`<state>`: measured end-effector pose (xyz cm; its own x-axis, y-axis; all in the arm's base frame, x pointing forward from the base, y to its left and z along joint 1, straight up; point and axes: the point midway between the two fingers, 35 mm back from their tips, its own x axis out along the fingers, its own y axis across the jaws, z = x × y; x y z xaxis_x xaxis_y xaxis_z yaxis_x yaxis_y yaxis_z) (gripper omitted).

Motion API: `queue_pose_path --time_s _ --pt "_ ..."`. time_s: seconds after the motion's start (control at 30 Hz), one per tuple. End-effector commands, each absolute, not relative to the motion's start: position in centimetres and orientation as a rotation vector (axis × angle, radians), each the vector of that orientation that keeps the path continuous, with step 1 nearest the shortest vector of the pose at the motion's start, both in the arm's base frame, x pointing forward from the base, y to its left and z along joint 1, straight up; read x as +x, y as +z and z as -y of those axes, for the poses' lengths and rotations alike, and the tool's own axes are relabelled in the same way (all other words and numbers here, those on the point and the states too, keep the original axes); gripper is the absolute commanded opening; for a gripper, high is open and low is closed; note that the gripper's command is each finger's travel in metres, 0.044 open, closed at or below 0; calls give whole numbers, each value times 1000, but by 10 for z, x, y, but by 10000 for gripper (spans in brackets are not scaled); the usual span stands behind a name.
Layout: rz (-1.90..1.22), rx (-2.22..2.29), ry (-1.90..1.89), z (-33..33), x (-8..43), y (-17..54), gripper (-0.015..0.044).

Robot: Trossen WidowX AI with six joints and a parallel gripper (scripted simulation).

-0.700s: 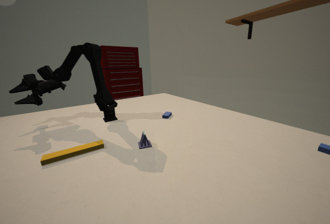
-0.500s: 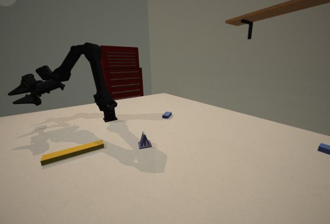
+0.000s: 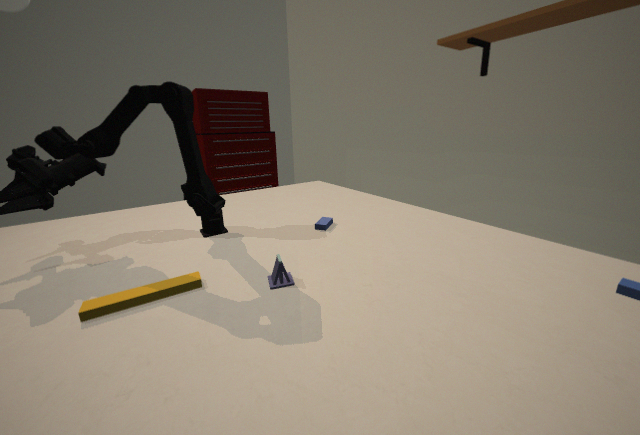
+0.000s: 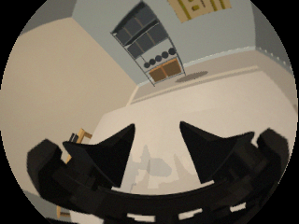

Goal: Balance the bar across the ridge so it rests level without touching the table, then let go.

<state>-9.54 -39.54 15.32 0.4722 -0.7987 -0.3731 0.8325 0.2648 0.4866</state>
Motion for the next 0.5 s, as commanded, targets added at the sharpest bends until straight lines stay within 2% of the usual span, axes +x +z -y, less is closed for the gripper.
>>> queue_pose_path --time_s 0.0,0.47 --pt "-109 661 -1072 400 -77 154 315" --pt "-306 535 -950 408 -15 149 315"
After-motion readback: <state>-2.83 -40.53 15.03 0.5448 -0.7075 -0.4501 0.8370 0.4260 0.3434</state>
